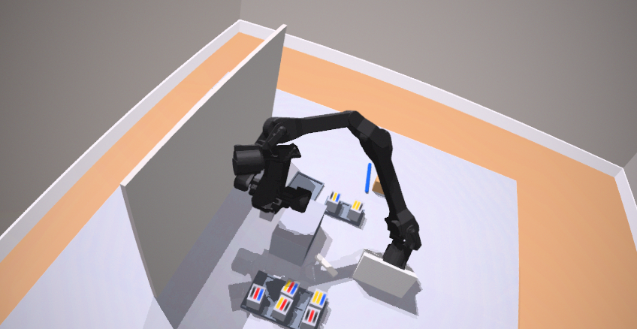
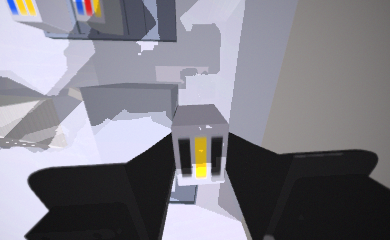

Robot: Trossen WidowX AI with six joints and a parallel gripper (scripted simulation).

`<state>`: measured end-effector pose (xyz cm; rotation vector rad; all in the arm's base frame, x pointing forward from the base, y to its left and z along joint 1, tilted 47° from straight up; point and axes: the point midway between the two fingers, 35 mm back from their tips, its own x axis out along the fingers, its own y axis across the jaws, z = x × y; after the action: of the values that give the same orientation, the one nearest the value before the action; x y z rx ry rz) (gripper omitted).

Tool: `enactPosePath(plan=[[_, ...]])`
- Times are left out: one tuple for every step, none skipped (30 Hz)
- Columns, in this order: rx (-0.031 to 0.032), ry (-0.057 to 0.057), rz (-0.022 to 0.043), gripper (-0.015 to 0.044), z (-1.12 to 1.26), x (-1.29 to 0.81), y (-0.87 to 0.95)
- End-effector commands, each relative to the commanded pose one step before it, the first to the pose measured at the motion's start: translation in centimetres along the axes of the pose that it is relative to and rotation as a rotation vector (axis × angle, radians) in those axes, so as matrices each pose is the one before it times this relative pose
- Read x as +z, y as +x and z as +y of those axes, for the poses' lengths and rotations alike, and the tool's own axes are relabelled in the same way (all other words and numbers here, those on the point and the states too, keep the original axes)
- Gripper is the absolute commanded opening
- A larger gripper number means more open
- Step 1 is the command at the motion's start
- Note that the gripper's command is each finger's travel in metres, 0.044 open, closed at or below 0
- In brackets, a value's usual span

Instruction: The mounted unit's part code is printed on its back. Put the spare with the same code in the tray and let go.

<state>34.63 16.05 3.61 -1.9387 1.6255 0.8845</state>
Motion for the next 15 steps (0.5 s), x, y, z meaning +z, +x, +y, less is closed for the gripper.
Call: enactPosePath(plan=[[-0.00765,-0.0049,0.00167,0.0,-0.135,-3.362,-0.341],[-0.00033,0.0001,0.00035,0.0,-0.001,-0.806,-0.013],[-0.00029,0.0001,0.00051,0.0,0.015,-0.805,-0.008],[-0.00024,0.0002,0.00066,0.0,0.031,-0.805,-0.004],[-0.00018,0.0002,0.00082,0.0,0.048,-0.803,0.001],[-0.00012,0.0002,0.00097,0.0,0.064,-0.802,0.005],[-0.00006,0.0003,0.00112,0.0,0.08,-0.8,0.009],[0.00001,0.0003,0.00127,0.0,0.097,-0.797,0.013],[0.00008,0.0003,0.00142,0.0,0.113,-0.794,0.017],[0.00015,0.0004,0.00157,0.0,0.129,-0.791,0.021],[0.00023,0.0004,0.00171,0.0,0.145,-0.787,0.025],[0.00032,0.0004,0.00186,0.0,0.161,-0.783,0.029],[0.0004,0.0004,0.002,0.0,0.177,-0.779,0.032],[0.00049,0.0005,0.00214,0.0,0.193,-0.774,0.036],[0.00059,0.0005,0.00228,0.0,0.209,-0.769,0.039]])
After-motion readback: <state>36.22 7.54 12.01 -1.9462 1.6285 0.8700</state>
